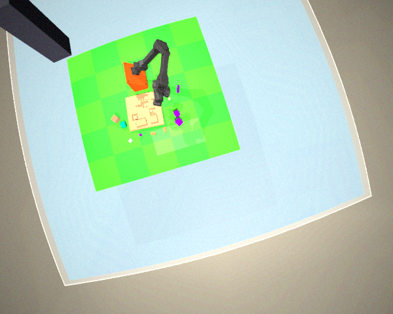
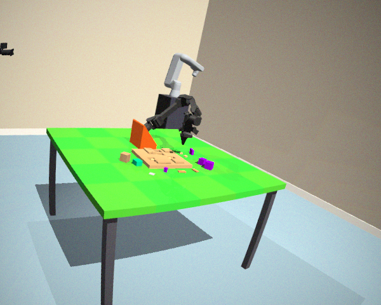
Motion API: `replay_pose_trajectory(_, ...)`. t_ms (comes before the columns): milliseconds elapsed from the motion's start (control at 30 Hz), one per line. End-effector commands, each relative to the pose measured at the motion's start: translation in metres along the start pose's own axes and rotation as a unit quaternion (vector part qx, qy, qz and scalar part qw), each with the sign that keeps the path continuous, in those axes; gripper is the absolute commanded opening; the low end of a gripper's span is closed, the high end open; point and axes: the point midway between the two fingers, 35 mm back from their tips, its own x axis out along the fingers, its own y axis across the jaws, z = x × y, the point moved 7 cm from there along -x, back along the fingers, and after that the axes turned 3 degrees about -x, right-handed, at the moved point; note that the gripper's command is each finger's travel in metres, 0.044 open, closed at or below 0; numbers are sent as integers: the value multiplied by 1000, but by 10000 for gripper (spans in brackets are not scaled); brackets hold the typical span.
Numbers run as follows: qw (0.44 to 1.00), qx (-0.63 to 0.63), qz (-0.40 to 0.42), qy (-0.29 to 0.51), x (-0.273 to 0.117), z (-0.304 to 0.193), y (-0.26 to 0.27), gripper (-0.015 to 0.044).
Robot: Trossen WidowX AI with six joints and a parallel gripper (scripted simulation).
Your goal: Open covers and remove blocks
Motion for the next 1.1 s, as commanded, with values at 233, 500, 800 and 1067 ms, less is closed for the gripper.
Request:
replay_pose_trajectory(233,1000,-22,3,8,2,-29,-47,0)
replay_pose_trajectory(500,999,-43,3,10,2,-59,-80,0)
replay_pose_trajectory(800,998,-66,5,8,4,-99,-113,0)
replay_pose_trajectory(1067,996,-87,8,3,7,-140,-137,0)
